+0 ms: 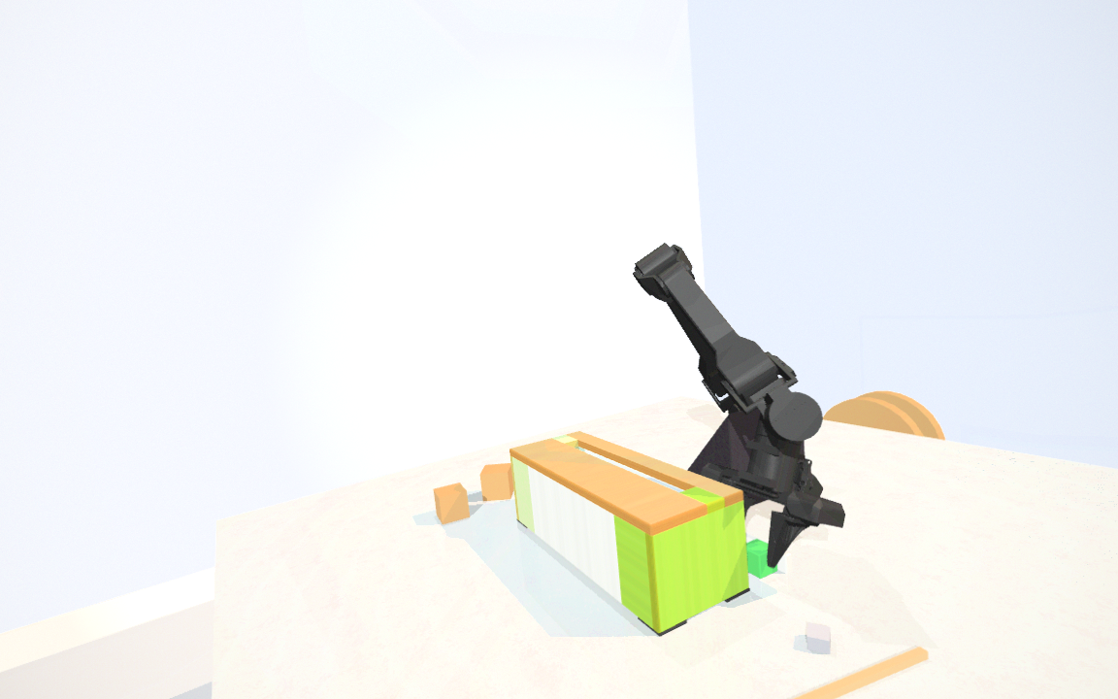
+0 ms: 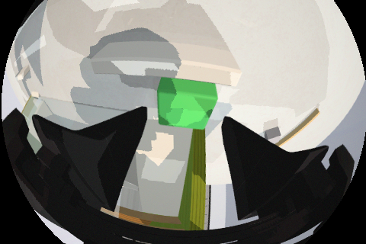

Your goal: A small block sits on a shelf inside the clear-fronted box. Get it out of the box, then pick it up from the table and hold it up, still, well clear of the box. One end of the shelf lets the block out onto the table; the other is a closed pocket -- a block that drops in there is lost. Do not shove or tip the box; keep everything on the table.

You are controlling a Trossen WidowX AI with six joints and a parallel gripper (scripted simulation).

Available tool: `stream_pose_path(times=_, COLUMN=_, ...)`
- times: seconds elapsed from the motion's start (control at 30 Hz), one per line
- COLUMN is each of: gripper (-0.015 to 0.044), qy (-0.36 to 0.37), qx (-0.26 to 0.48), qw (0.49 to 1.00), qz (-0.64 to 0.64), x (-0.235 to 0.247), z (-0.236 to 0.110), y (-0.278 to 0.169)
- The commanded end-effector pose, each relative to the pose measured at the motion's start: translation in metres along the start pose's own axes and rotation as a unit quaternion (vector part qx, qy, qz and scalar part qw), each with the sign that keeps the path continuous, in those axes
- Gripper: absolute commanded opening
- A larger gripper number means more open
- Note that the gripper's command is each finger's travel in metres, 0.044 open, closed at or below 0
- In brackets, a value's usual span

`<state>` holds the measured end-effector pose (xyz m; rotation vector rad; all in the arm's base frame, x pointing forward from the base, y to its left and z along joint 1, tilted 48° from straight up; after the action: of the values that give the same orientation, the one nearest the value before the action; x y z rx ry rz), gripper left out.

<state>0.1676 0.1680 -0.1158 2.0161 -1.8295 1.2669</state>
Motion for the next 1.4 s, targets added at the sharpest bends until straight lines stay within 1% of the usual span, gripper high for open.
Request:
stream_pose_path(times=0.0, gripper=0.0285, qy=0.003, qx=0.001, qw=1.000, qz=-0.003, x=0.002, z=0.006, y=0.003)
stream_pose_path(times=0.23, gripper=0.0285, qy=0.004, qx=0.002, qw=1.000, qz=-0.004, x=0.004, z=0.013, y=0.006)
stream_pose_path(times=0.47, gripper=0.0101, qy=0.004, qx=0.002, qw=1.000, qz=-0.004, x=0.004, z=0.013, y=0.006)
stream_pose_path(times=0.57, gripper=0.0081, qy=0.004, qx=0.002, qw=1.000, qz=-0.004, x=0.004, z=0.013, y=0.006)
stream_pose_path(times=0.67, gripper=0.0002, qy=-0.002, qx=0.007, qw=1.000, qz=0.004, x=0.002, z=0.008, y=0.000)
stream_pose_path(times=0.93, gripper=0.0000, qy=-0.002, qx=0.003, qw=1.000, qz=0.001, x=-0.002, z=-0.013, y=-0.008)
stream_pose_path(times=1.13, gripper=0.0000, qy=0.001, qx=0.000, qw=1.000, qz=-0.002, x=-0.003, z=-0.041, y=-0.017)
stream_pose_path(times=1.37, gripper=0.0000, qy=-0.010, qx=-0.003, qw=1.000, qz=-0.025, x=0.000, z=-0.053, y=-0.023)
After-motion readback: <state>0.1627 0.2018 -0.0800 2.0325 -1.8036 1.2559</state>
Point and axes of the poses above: the point midway between the two fingers, 35 mm back from their tips, its own z axis out along the fingers, its own x axis across the jaws, y = z × x, the point moved 10 cm from there along -z, back along the fingers, and after that the axes turned 12 degrees about z, right-handed, at the moved point
